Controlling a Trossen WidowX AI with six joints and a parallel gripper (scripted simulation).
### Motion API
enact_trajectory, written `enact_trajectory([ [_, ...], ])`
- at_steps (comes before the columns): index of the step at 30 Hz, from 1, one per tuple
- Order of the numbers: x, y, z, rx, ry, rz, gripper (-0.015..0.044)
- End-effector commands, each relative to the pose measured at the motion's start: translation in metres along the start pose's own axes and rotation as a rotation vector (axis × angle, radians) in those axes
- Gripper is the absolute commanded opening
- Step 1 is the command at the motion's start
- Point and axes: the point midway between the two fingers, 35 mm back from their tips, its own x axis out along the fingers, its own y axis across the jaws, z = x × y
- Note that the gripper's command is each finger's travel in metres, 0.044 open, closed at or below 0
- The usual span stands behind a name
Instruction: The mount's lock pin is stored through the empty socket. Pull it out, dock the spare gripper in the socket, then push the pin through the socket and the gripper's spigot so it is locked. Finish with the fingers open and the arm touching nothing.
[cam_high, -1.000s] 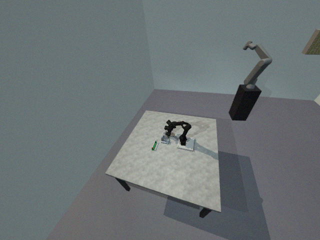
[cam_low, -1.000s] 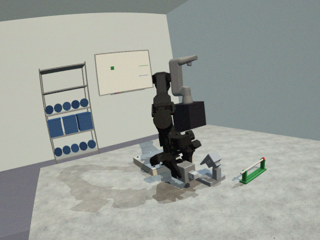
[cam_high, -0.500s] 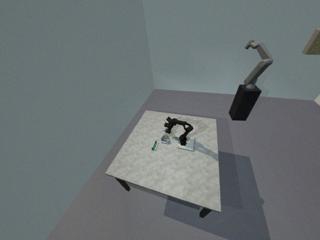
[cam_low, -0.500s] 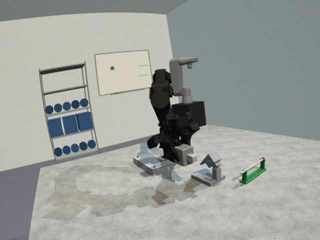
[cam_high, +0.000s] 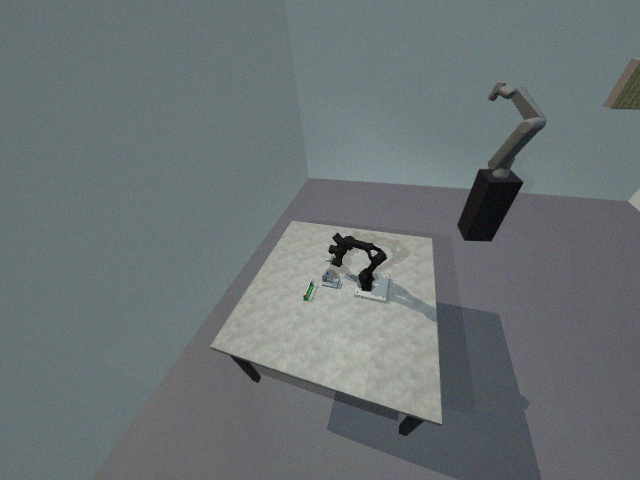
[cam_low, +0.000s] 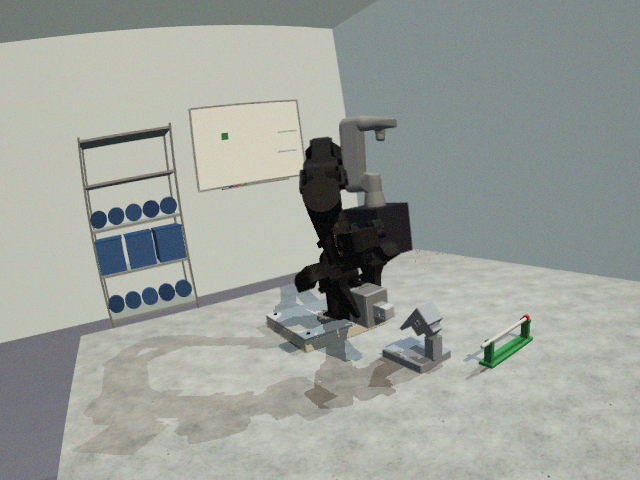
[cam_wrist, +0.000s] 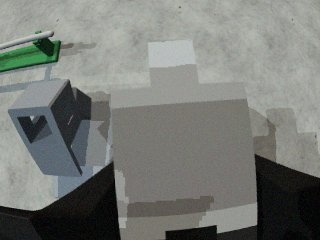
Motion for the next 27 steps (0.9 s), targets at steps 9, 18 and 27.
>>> enact_trajectory([
  [9,-0.002,0.026,0.004,0.005,0.129,0.052,0.0],
  [18,-0.007,0.048,0.002,0.026,0.263,0.068,0.0],
  [27,-0.015,0.066,-0.002,0.052,0.405,0.048,0.0],
])
